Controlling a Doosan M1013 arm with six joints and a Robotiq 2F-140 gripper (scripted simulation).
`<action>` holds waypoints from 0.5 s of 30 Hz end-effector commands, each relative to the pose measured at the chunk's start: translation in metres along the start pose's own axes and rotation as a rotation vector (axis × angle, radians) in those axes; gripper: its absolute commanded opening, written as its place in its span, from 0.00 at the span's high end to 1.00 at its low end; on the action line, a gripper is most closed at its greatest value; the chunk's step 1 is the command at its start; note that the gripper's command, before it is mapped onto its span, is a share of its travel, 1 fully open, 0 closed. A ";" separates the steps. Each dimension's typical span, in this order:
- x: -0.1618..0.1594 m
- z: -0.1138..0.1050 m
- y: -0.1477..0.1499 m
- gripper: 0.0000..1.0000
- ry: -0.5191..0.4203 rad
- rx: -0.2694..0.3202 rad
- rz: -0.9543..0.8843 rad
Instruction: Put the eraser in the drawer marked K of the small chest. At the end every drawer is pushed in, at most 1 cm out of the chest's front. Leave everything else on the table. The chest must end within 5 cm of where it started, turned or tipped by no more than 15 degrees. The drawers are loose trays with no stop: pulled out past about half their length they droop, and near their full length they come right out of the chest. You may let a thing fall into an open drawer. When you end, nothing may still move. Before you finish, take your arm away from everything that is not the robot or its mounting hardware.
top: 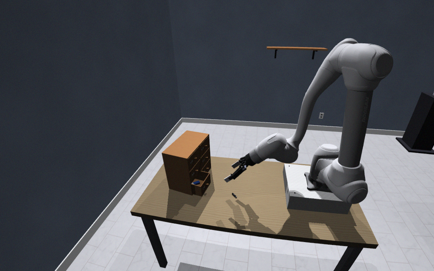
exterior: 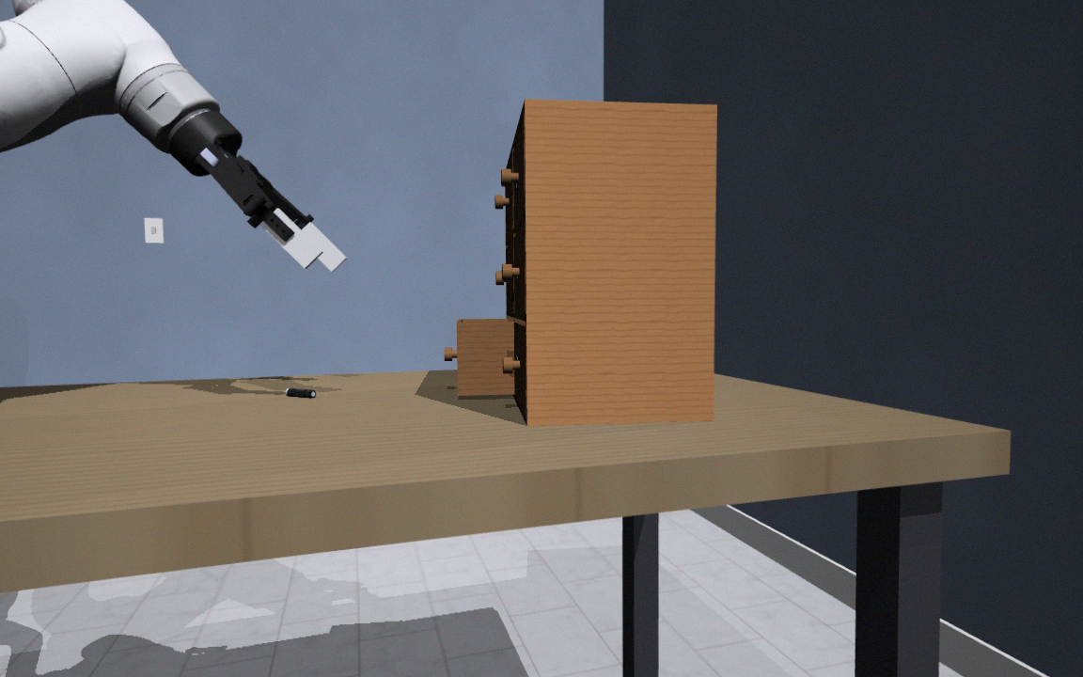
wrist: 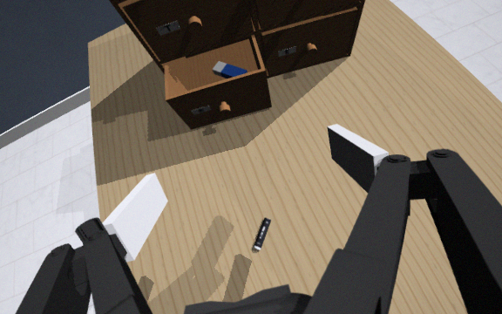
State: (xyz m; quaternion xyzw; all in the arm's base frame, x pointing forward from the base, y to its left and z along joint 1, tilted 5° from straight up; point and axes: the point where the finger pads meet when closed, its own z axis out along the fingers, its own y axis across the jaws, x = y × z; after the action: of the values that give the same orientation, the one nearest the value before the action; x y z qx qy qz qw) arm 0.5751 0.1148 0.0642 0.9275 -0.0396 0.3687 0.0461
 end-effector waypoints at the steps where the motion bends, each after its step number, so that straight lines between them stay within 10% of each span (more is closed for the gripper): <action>1: 0.001 -0.001 0.001 0.00 -0.081 -0.030 -0.005; 15: 0.004 -0.004 0.002 0.00 -0.212 -0.032 -0.003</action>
State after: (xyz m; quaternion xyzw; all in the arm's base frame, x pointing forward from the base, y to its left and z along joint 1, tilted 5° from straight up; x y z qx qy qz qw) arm 0.5749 0.1149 0.0682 0.9452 -0.0457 0.3201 0.0458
